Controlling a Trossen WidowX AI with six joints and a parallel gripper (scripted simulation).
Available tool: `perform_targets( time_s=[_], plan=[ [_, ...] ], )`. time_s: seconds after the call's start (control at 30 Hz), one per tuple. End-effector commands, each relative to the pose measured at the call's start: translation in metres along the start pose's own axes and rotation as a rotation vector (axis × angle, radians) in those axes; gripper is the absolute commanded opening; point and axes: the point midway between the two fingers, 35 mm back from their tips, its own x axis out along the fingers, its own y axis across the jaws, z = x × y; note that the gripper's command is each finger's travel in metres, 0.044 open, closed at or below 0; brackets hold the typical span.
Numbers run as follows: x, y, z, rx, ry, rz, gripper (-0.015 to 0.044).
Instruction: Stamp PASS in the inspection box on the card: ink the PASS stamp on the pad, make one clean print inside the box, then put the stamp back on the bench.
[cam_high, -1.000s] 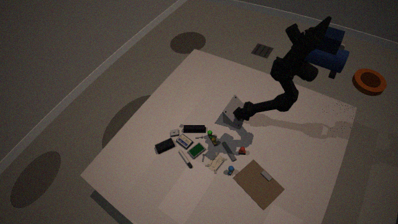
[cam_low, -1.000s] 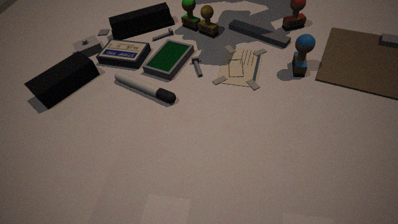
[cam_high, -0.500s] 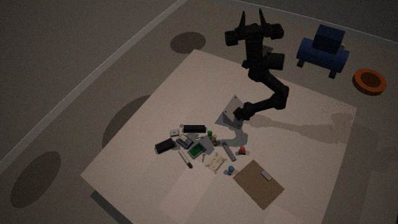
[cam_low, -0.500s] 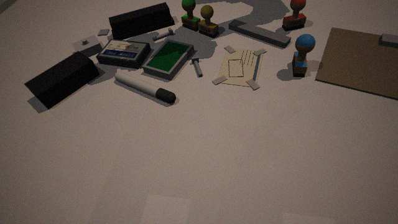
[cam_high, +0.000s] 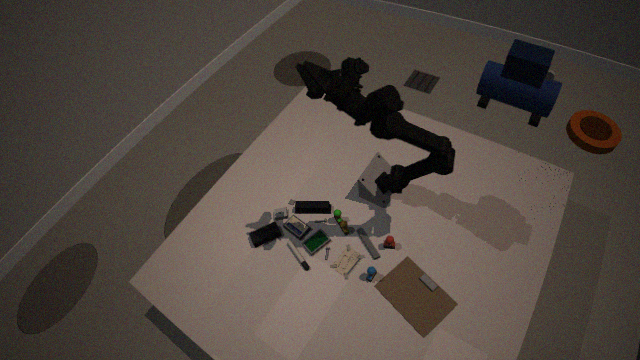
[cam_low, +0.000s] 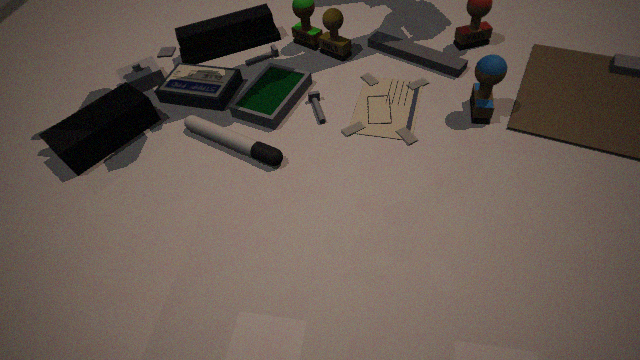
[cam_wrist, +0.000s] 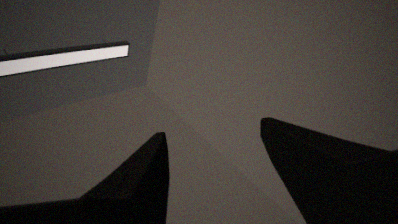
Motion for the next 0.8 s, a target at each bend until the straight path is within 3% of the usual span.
perform_targets(
  time_s=[0.0, 0.4, 0.77],
  plan=[
    [-0.001, -0.058, -0.054, -0.289, 0.199, -0.149, 0.0226],
    [-0.053, -0.182, -0.152, -0.878, 0.767, -0.313, 0.0226],
    [-0.152, -0.271, -0.212, -1.262, 1.418, -0.203, 0.0226]
  ],
)
